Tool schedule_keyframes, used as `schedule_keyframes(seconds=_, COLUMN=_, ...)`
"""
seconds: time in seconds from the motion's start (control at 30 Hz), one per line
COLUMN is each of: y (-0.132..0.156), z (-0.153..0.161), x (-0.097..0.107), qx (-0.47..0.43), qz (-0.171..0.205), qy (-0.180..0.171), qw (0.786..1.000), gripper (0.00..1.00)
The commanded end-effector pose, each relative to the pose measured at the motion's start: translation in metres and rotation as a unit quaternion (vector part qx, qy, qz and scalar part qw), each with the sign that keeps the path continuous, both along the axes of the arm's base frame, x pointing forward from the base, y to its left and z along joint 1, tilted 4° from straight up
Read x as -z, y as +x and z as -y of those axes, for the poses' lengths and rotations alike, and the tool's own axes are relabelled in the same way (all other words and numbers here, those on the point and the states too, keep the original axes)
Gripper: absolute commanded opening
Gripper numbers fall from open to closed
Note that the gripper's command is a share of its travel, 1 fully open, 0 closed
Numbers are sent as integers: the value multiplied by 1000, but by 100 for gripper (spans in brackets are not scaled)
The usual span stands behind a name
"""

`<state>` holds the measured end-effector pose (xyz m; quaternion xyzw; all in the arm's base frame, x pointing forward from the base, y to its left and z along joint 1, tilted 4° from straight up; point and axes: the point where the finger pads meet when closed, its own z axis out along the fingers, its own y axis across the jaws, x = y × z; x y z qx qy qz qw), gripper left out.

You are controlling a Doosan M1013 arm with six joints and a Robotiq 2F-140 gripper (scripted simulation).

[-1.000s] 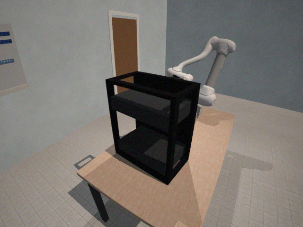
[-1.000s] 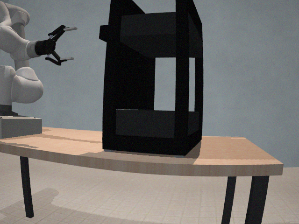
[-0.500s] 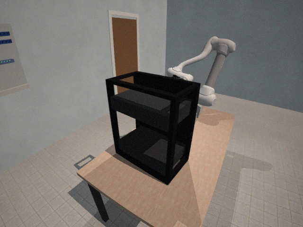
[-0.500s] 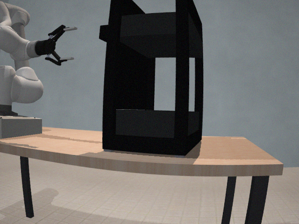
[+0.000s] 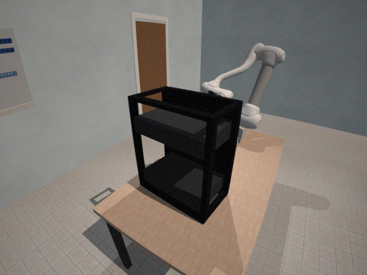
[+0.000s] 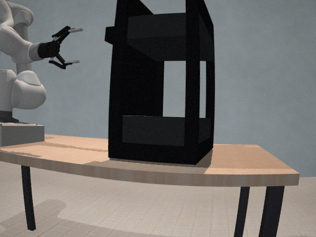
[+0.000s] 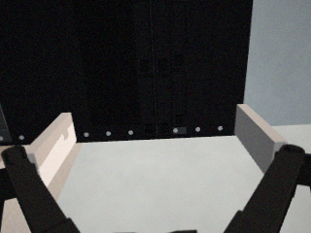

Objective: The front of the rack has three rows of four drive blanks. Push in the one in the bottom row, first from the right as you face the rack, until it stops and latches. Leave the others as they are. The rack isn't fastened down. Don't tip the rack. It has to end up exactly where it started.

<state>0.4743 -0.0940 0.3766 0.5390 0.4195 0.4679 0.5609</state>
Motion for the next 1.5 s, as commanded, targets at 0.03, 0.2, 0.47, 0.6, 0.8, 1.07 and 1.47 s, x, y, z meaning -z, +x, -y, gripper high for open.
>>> schedule_keyframes(seconds=0.03, y=13, z=8, x=0, qx=0, qz=0, qy=0, qw=1000, gripper=100)
schedule_keyframes(seconds=0.2, y=37, z=23, x=-1, qx=0, qz=0, qy=0, qw=1000, gripper=100)
schedule_keyframes(seconds=0.47, y=66, z=41, x=-2, qx=0, qz=0, qy=0, qw=1000, gripper=100)
schedule_keyframes(seconds=0.6, y=77, z=48, x=-2, qx=0, qz=0, qy=0, qw=1000, gripper=100)
schedule_keyframes(seconds=0.8, y=81, z=50, x=-2, qx=0, qz=0, qy=0, qw=1000, gripper=100)
schedule_keyframes(seconds=1.07, y=81, z=50, x=-2, qx=0, qz=0, qy=0, qw=1000, gripper=100)
schedule_keyframes(seconds=1.47, y=81, z=50, x=-2, qx=0, qz=0, qy=0, qw=1000, gripper=100)
